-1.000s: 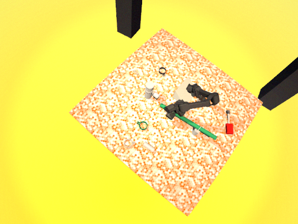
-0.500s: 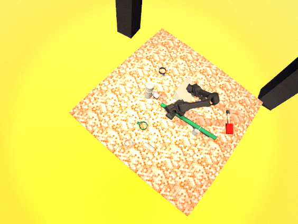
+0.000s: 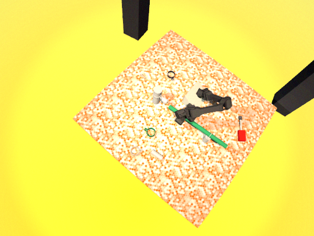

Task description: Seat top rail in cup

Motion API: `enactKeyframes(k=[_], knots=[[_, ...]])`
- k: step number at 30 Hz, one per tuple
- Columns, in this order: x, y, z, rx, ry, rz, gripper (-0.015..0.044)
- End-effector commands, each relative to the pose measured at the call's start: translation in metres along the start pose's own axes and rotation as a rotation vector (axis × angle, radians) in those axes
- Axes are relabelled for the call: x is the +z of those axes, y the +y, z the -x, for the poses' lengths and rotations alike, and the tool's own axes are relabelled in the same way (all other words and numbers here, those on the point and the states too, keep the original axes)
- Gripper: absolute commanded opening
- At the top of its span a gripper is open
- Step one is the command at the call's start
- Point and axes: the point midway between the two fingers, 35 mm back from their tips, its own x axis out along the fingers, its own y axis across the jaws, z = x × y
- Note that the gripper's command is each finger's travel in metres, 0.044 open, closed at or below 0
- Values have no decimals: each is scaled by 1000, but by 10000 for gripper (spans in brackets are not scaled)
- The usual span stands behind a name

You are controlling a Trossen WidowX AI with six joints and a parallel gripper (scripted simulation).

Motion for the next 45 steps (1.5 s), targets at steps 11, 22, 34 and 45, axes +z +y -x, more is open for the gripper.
enactKeyframes(k=[11,22,34,45], knots=[[-16,-5,42,-14,160,18,0],[-12,-3,37,-6,136,11,0],[-14,-5,41,-6,136,11,0],[-17,-8,44,-7,136,11,0]])
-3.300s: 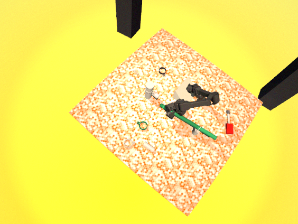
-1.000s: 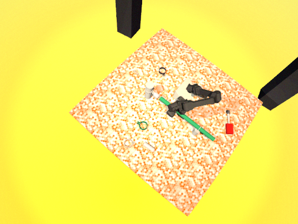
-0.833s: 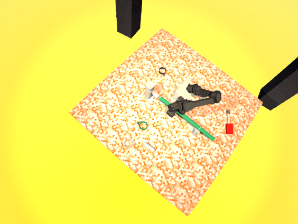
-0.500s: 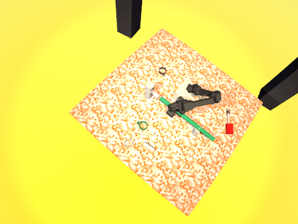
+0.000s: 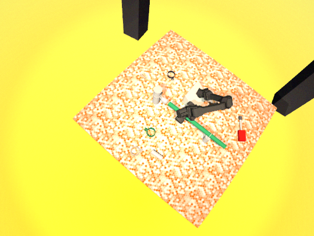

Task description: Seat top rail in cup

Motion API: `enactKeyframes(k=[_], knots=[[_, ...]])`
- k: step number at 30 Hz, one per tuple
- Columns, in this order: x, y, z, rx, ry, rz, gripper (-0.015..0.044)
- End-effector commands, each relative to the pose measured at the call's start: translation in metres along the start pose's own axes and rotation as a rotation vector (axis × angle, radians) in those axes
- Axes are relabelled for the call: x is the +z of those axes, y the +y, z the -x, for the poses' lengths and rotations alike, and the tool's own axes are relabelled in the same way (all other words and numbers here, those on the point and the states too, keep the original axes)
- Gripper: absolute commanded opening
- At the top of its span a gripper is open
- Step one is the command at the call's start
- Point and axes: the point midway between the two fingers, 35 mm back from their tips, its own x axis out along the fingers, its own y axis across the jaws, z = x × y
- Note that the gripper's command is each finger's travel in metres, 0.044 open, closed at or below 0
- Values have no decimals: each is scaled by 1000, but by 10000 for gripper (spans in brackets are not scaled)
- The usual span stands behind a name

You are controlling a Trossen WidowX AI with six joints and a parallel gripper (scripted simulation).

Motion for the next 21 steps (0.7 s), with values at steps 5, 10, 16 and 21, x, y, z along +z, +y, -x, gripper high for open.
enactKeyframes(k=[5,10,16,21], knots=[[-6,-6,7,-16,15,-2,0],[-8,-6,9,-16,15,-2,0],[-11,-6,8,-14,13,-1,0],[-17,-4,3,-8,6,1,0]])
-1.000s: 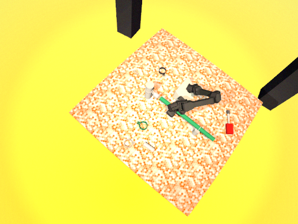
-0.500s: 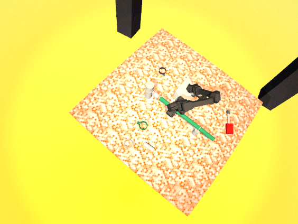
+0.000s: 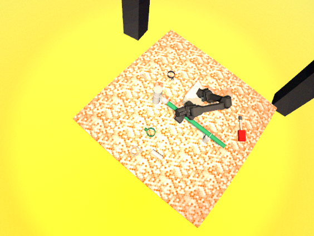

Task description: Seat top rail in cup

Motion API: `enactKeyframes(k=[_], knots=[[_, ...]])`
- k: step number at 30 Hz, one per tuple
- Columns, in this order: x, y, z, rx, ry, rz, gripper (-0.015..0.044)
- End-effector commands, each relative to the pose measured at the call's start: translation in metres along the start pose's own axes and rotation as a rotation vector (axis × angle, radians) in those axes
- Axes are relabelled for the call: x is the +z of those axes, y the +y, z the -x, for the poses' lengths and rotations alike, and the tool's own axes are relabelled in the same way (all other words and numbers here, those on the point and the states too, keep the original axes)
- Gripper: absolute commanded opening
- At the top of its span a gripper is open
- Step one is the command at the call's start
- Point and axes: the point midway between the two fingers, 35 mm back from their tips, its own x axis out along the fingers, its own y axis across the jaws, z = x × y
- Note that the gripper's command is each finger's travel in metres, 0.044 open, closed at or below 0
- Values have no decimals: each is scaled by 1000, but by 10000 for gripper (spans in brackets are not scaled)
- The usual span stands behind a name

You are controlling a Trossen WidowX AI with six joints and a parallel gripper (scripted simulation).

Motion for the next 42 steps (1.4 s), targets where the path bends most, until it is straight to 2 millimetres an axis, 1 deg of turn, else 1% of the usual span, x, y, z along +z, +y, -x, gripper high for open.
enactKeyframes(k=[1,7,42], knots=[[-11,0,0,-4,14,-5,0],[-17,2,-4,2,7,-2,0],[-17,2,-4,2,7,-2,0]])
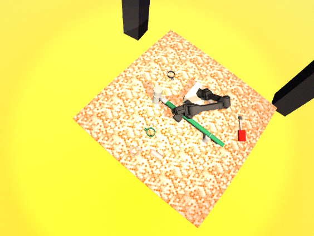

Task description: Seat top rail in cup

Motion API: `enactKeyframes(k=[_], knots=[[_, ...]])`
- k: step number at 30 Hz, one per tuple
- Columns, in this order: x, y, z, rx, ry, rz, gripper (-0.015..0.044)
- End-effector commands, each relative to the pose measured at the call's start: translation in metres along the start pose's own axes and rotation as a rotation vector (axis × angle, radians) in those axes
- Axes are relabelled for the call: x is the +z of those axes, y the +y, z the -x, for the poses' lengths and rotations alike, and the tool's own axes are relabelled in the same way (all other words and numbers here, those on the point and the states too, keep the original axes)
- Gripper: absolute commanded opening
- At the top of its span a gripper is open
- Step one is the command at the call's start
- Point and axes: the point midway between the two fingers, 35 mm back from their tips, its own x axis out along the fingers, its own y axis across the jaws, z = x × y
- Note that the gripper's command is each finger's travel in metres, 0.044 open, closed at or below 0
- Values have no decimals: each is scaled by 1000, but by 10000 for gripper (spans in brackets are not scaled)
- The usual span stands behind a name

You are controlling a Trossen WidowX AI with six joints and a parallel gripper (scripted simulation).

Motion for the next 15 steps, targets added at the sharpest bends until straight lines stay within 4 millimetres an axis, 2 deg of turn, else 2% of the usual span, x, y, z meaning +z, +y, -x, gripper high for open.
enactKeyframes(k=[1,15], knots=[[-5,1,1,1,15,-3,0],[0,0,0,0,1,0,0]])
